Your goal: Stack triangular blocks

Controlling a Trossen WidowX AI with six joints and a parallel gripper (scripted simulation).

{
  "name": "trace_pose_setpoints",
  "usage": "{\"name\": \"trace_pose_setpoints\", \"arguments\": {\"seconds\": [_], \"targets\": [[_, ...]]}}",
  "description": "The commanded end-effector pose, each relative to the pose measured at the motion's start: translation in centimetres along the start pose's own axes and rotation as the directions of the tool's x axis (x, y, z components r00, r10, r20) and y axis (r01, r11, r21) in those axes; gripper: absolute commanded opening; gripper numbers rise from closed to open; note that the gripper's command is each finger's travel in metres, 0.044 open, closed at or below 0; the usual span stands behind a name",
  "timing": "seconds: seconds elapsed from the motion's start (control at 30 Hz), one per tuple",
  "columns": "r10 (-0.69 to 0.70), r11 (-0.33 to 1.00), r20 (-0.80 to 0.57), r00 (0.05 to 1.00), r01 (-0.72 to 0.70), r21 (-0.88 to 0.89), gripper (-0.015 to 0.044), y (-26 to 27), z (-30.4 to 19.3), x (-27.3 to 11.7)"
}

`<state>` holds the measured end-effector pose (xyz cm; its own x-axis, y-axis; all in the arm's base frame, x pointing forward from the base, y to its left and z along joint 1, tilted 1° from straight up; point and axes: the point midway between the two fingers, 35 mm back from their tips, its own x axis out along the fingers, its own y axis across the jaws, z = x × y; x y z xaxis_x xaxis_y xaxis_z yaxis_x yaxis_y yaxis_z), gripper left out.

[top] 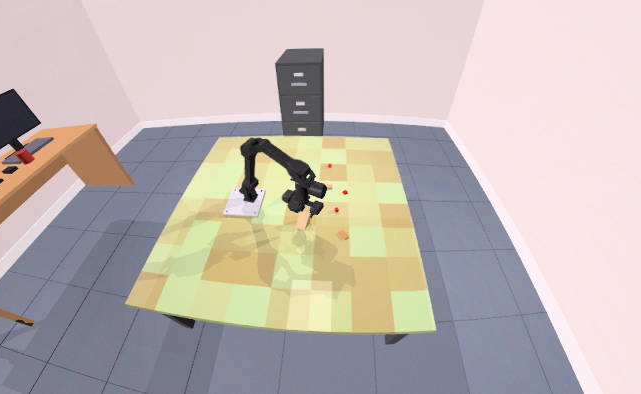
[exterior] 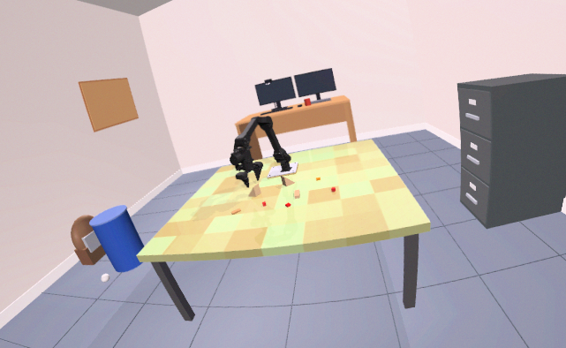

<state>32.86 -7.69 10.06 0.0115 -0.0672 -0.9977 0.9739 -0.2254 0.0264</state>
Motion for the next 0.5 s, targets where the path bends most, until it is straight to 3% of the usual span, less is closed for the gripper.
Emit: {"name": "trace_pose_setpoints", "arguments": {"seconds": [0.0, 0.13, 0.47], "targets": [[-0.014, 1.000, 0.156, 0.988, 0.015, -0.006, 0.0440, 0.0, -2.4, -1.2], [0.026, 1.000, 0.354, 0.935, -0.022, -0.014, 0.0440, -0.1, -4.9, -3.2], [0.030, 1.000, 0.363, 0.931, -0.026, -0.015, 0.0440, -0.1, -5.0, -3.3]]}}
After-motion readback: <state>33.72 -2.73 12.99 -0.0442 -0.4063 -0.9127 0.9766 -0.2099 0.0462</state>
